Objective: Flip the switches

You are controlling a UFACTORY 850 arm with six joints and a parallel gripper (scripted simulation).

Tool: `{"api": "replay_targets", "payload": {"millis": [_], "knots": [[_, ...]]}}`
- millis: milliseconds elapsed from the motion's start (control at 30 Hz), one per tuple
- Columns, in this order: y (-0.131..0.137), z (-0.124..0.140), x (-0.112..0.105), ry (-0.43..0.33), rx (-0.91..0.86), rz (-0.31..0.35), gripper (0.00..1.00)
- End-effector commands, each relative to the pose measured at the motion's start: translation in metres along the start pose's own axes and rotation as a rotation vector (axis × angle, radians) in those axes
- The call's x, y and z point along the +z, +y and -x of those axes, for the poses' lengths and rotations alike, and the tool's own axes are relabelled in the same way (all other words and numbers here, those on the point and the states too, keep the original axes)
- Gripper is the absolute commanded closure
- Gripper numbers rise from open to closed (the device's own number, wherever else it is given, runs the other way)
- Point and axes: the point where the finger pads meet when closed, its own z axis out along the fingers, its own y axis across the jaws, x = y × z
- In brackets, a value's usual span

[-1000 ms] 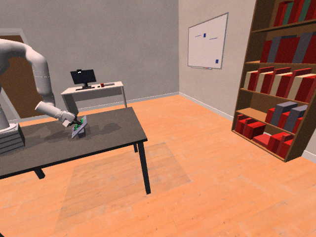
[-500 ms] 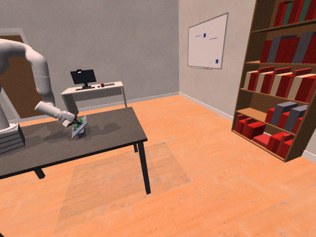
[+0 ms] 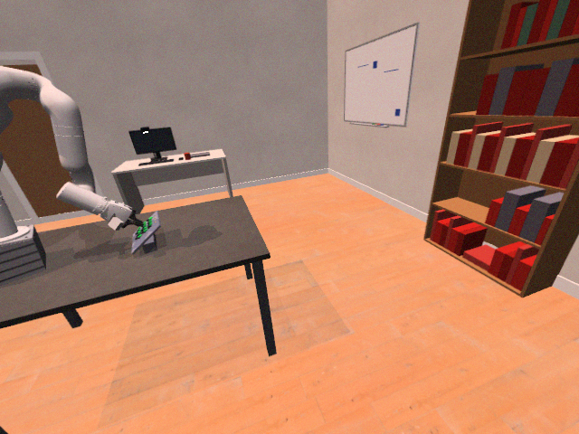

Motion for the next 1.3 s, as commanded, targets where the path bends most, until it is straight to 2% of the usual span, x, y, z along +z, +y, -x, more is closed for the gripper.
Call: {"api": "replay_targets", "payload": {"millis": [0, 300, 367, 400, 533, 600, 1267], "knots": [[-0.001, 0.0, -0.002, 0.0, 0.0, -0.001, 1.0], [-0.001, 0.0, -0.002, 0.0, 0.0, -0.001, 1.0], [-0.001, 0.006, -0.002, 0.0, -0.001, 0.018, 1.0], [0.0, 0.016, -0.002, 0.0, -0.001, 0.053, 1.0], [0.002, 0.081, -0.002, 0.0, -0.001, 0.264, 1.0], [0.003, 0.095, -0.003, 0.0, 0.0, 0.31, 1.0], [0.003, 0.096, -0.003, 0.0, 0.0, 0.313, 1.0]]}}
